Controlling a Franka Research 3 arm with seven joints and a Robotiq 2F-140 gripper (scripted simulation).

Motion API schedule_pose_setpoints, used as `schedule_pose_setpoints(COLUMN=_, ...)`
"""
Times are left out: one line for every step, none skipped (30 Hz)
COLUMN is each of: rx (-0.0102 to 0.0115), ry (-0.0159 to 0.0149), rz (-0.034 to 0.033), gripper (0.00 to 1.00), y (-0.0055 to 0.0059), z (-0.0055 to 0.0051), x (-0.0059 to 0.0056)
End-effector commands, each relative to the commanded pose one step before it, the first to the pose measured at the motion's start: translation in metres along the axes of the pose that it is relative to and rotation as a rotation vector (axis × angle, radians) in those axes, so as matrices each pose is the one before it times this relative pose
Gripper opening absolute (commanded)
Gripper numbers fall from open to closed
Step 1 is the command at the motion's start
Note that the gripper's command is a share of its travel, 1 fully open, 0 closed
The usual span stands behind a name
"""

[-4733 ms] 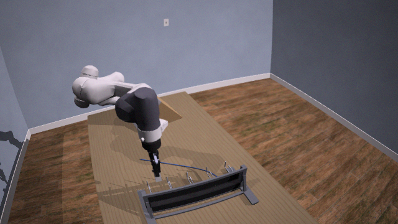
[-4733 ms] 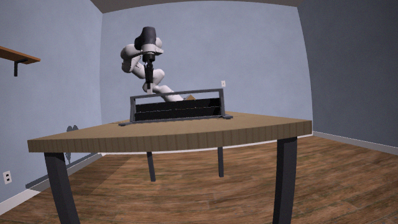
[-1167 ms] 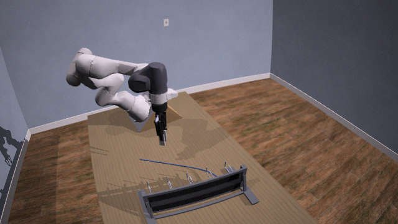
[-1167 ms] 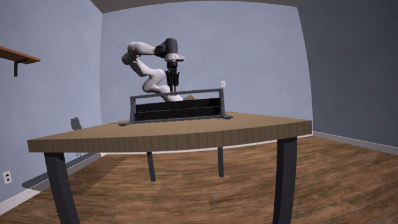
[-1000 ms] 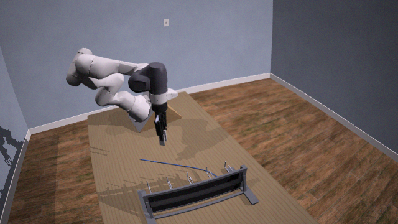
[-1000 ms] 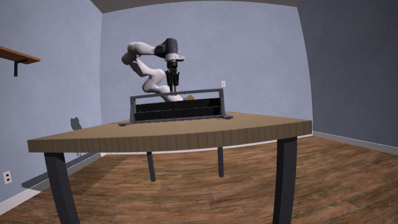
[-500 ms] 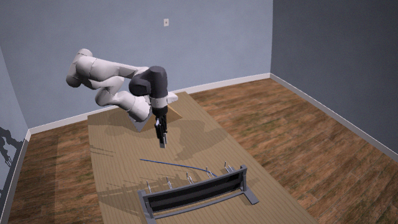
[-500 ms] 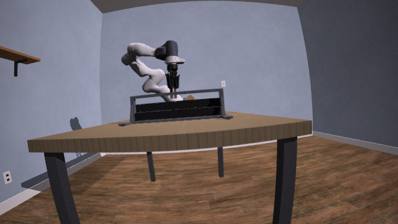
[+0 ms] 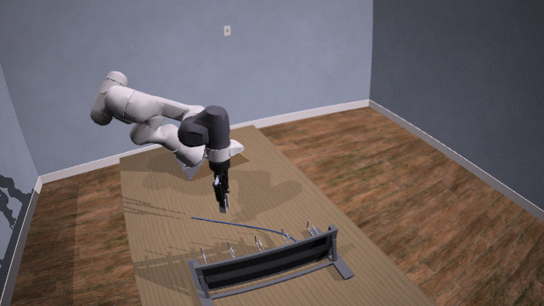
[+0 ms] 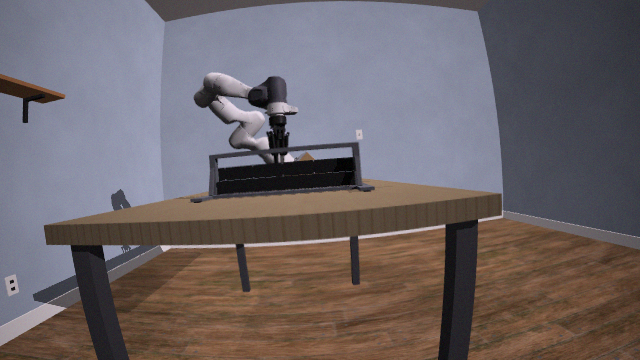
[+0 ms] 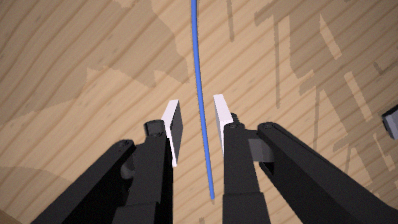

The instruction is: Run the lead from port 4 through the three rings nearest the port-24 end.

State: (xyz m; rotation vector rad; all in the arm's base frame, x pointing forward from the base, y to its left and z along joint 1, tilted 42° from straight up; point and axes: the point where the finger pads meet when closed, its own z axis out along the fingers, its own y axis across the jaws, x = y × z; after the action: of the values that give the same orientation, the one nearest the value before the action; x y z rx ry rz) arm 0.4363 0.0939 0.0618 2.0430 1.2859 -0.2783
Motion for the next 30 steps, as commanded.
schedule_pose_setpoints(rx=-0.00559, ry=0.01642, rz=0.02251, gripper=0.2, y=0.00172, z=0.01418, x=0.00469)
schedule_pose_setpoints(rx=-0.00001, ry=0.0, rz=0.0, gripper=0.2, y=0.0, z=0.00402, x=0.0)
schedule_pose_setpoints(rx=-0.00001, ry=0.0, rz=0.0, gripper=0.2, y=0.0, z=0.00388, x=0.0)
schedule_pose_setpoints(rx=0.0, ry=0.0, rz=0.0, gripper=0.2, y=0.0, z=0.0, x=0.0)
schedule_pose_setpoints(rx=0.0, ry=0.0, rz=0.0, gripper=0.2, y=0.0, z=0.0, x=0.0)
schedule_pose_setpoints(rx=0.0, ry=0.0, rz=0.0, gripper=0.2, y=0.0, z=0.00374, x=0.0)
schedule_pose_setpoints(rx=0.00001, ry=0.0, rz=-0.00001, gripper=0.2, y=-0.00001, z=0.00359, x=0.0)
schedule_pose_setpoints(rx=0.0, ry=0.0, rz=0.0, gripper=0.2, y=0.0, z=0.00342, x=0.0)
schedule_pose_setpoints(rx=0.0, ry=0.0, rz=0.0, gripper=0.2, y=0.0, z=0.00324, x=0.0)
schedule_pose_setpoints(rx=0.00001, ry=0.0, rz=-0.00001, gripper=0.2, y=-0.00001, z=0.00308, x=0.0)
schedule_pose_setpoints(rx=-0.00001, ry=0.0, rz=0.00001, gripper=0.2, y=0.0, z=0.00288, x=0.0)
schedule_pose_setpoints(rx=0.0, ry=0.0, rz=0.0, gripper=0.2, y=0.0, z=0.0027, x=0.0)
schedule_pose_setpoints(rx=0.0, ry=0.0, rz=0.0, gripper=0.2, y=0.0, z=0.00251, x=0.0)
schedule_pose_setpoints(rx=0.0, ry=0.0, rz=0.0, gripper=0.2, y=0.0, z=0.00232, x=0.0)
schedule_pose_setpoints(rx=0.0, ry=0.0, rz=0.0, gripper=0.2, y=0.0, z=0.00212, x=0.0)
schedule_pose_setpoints(rx=0.00001, ry=0.0, rz=-0.00001, gripper=0.2, y=-0.00001, z=0.00194, x=0.0)
schedule_pose_setpoints(rx=-0.00001, ry=0.0, rz=0.00001, gripper=0.2, y=0.00001, z=0.00173, x=0.00001)
schedule_pose_setpoints(rx=0.0, ry=0.0, rz=0.0, gripper=0.2, y=0.0, z=0.00155, x=0.0)
schedule_pose_setpoints(rx=0.00001, ry=0.0, rz=-0.00001, gripper=0.2, y=-0.00001, z=0.00137, x=0.0)
schedule_pose_setpoints(rx=-0.00001, ry=0.0, rz=0.0, gripper=0.2, y=0.0, z=0.00117, x=0.0)
schedule_pose_setpoints(rx=0.0, ry=0.0, rz=0.0, gripper=0.2, y=0.0, z=0.0, x=0.0)
schedule_pose_setpoints(rx=0.0, ry=0.0, rz=0.0, gripper=0.2, y=0.0, z=0.0, x=0.0)
schedule_pose_setpoints(rx=0.0, ry=0.0, rz=0.0, gripper=0.2, y=0.0, z=0.00099, x=0.0)
schedule_pose_setpoints(rx=0.0, ry=0.0, rz=0.0, gripper=0.2, y=0.0, z=0.00083, x=0.0)
schedule_pose_setpoints(rx=0.0, ry=0.0, rz=0.0, gripper=0.2, y=0.0, z=0.00067, x=0.0)
schedule_pose_setpoints(rx=0.0, ry=0.0, rz=0.0, gripper=0.2, y=0.0, z=0.00052, x=0.0)
schedule_pose_setpoints(rx=0.0, ry=0.0, rz=0.0, gripper=0.2, y=0.0, z=0.00039, x=0.0)
schedule_pose_setpoints(rx=0.0, ry=0.0, rz=0.0, gripper=0.2, y=0.0, z=0.00027, x=0.0)
schedule_pose_setpoints(rx=0.0, ry=0.0, rz=0.0, gripper=0.2, y=0.0, z=0.00017, x=0.0)
schedule_pose_setpoints(rx=0.0, ry=0.0, rz=0.0, gripper=0.2, y=0.0, z=0.00009, x=0.0)
